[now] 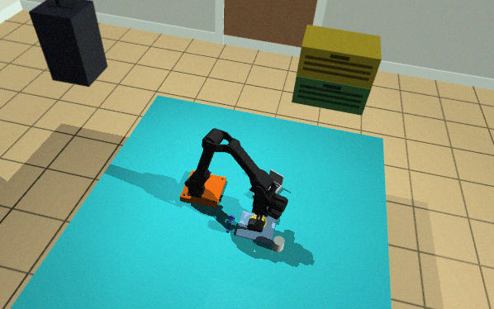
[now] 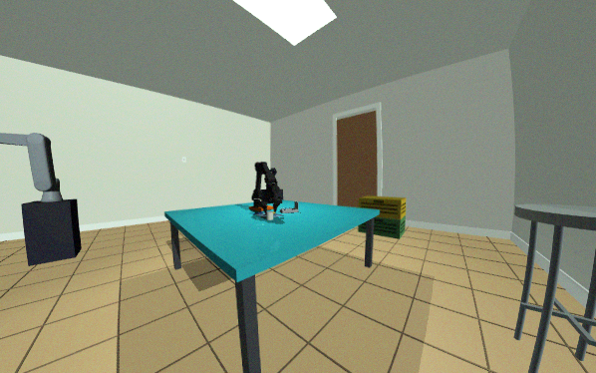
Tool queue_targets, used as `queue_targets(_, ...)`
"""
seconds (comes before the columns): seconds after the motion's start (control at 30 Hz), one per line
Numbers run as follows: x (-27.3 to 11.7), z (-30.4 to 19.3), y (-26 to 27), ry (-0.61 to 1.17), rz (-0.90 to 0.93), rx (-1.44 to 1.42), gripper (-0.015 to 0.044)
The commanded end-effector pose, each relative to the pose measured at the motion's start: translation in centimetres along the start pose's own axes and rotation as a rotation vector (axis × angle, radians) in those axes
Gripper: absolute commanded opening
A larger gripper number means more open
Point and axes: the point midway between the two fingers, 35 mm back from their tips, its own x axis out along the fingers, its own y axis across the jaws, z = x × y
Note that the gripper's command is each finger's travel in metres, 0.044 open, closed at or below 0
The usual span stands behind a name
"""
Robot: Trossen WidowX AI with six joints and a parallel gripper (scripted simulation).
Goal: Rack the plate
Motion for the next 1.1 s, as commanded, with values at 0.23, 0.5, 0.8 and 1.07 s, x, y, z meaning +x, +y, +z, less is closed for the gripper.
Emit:
queue_targets(0.23,0.0,0.0,-0.1,0.002,-0.004,-0.004,0.0271)
queue_targets(0.5,-3.0,0.9,-0.3,0.002,-0.004,-0.004,0.0061)
queue_targets(0.8,-6.9,1.6,-0.5,-0.007,-0.006,0.0,0.0)
queue_targets(1.07,-9.8,1.9,-0.5,-0.005,-0.006,-0.001,0.0)
